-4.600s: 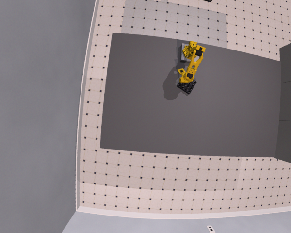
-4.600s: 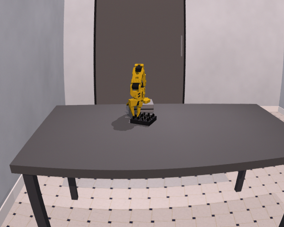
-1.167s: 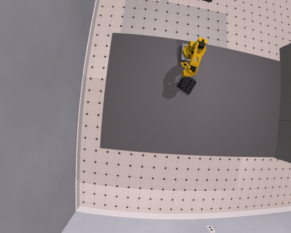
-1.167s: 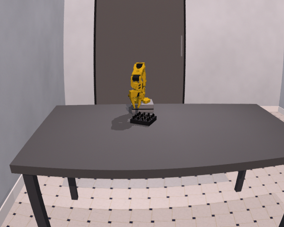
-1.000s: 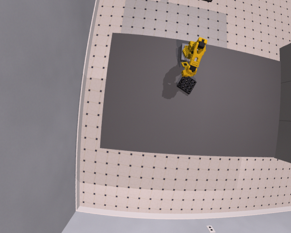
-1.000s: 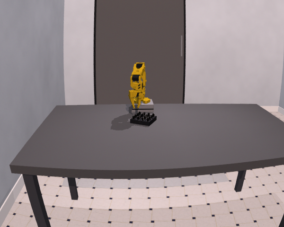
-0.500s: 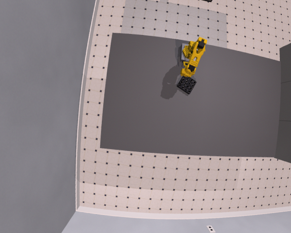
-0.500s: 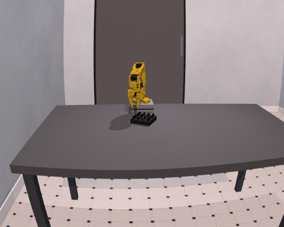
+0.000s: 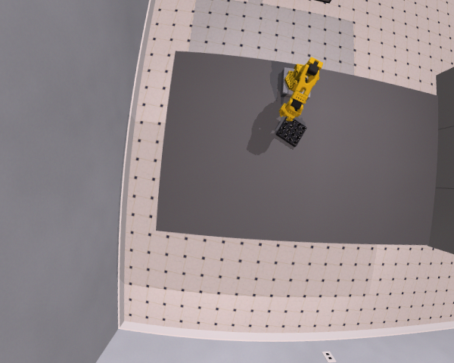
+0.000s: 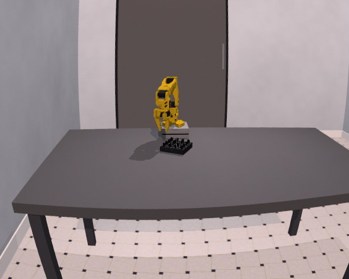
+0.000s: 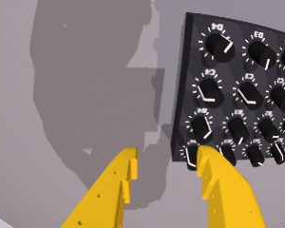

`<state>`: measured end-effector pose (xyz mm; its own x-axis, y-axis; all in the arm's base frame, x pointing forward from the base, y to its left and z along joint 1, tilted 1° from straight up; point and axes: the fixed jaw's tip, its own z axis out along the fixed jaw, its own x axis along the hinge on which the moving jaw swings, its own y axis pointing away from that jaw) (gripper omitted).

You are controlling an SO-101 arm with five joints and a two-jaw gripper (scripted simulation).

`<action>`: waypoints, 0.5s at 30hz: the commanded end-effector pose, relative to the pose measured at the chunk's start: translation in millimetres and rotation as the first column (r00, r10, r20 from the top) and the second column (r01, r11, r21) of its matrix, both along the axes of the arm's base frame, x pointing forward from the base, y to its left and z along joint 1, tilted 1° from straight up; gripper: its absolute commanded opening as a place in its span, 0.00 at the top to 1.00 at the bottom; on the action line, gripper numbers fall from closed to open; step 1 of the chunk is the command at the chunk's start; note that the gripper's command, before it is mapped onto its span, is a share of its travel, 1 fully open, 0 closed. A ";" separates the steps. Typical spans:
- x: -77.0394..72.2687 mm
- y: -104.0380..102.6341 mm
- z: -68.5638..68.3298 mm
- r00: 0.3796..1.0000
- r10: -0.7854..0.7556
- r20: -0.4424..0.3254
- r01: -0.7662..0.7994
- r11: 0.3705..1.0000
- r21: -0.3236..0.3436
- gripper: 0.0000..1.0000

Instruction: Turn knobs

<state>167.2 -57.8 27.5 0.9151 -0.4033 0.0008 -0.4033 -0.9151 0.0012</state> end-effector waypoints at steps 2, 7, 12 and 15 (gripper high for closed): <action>-2.0 -5.8 2.4 0.980 -0.198 -0.007 0.198 0.980 0.002 0.84; -3.1 -8.9 3.7 0.947 -0.321 -0.007 0.321 0.947 0.001 0.83; -5.0 -14.1 5.9 0.853 -0.523 -0.006 0.523 0.853 0.000 0.82; -6.2 -17.3 7.3 0.771 -0.636 -0.006 0.636 0.771 0.000 0.81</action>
